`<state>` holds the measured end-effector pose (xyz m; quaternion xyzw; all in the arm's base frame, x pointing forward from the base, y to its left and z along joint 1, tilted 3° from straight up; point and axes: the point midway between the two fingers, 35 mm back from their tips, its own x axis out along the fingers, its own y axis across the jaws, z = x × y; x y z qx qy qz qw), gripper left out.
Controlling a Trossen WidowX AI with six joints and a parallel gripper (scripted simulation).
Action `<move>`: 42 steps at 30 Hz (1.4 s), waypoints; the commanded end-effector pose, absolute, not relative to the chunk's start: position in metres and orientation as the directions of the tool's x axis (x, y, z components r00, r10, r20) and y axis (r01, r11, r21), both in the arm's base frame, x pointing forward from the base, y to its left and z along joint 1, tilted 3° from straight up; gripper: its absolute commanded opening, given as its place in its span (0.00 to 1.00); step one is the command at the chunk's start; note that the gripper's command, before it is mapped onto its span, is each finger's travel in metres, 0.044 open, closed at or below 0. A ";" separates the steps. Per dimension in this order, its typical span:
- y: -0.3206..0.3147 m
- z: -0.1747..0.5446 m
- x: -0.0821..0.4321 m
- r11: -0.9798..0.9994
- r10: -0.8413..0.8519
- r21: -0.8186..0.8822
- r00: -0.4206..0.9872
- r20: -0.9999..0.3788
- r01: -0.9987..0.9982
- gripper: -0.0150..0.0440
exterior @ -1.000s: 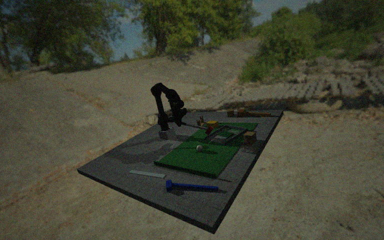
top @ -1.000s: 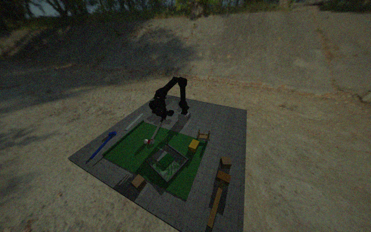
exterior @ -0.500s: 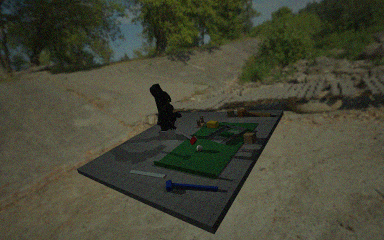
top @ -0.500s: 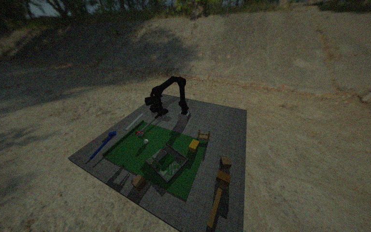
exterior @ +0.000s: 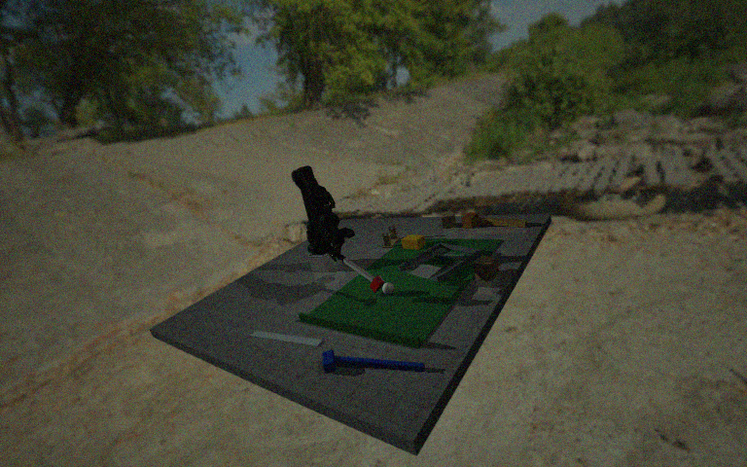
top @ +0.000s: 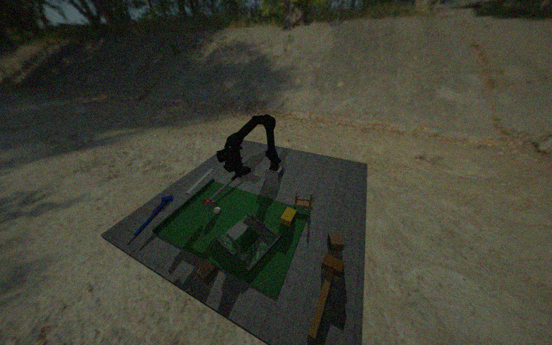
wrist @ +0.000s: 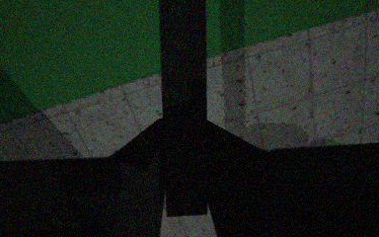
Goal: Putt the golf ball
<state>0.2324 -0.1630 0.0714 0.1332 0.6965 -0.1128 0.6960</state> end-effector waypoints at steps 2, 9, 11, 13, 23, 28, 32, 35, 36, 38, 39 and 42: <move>-0.163 0.065 0.233 0.938 0.025 0.026 0.006 -1.000 0.346 0.25; -0.163 0.056 0.233 0.938 0.025 0.026 0.006 -1.000 0.346 0.25; -0.163 0.052 0.233 0.938 0.025 0.026 0.006 -1.000 0.346 0.25; -0.163 0.049 0.233 0.938 0.025 0.026 0.006 -1.000 0.346 0.25; -0.162 0.036 0.233 0.938 0.025 0.026 0.006 -1.000 0.346 0.25; -0.162 0.039 0.233 0.939 0.026 0.027 0.008 -1.000 0.343 0.25; -0.162 0.039 0.233 0.939 0.026 0.027 0.008 -1.000 0.343 0.25; -0.163 0.039 0.233 0.939 0.026 0.027 0.008 -1.000 0.343 0.25; -0.165 0.039 0.232 0.939 0.025 0.027 0.008 -1.000 0.343 0.25; -0.169 0.038 0.231 0.939 0.025 0.026 0.007 -1.000 0.344 0.25; -0.172 0.038 0.230 0.939 0.024 0.025 0.007 -1.000 0.344 0.25; -0.184 0.036 0.225 0.938 0.023 0.024 0.006 -1.000 0.345 0.25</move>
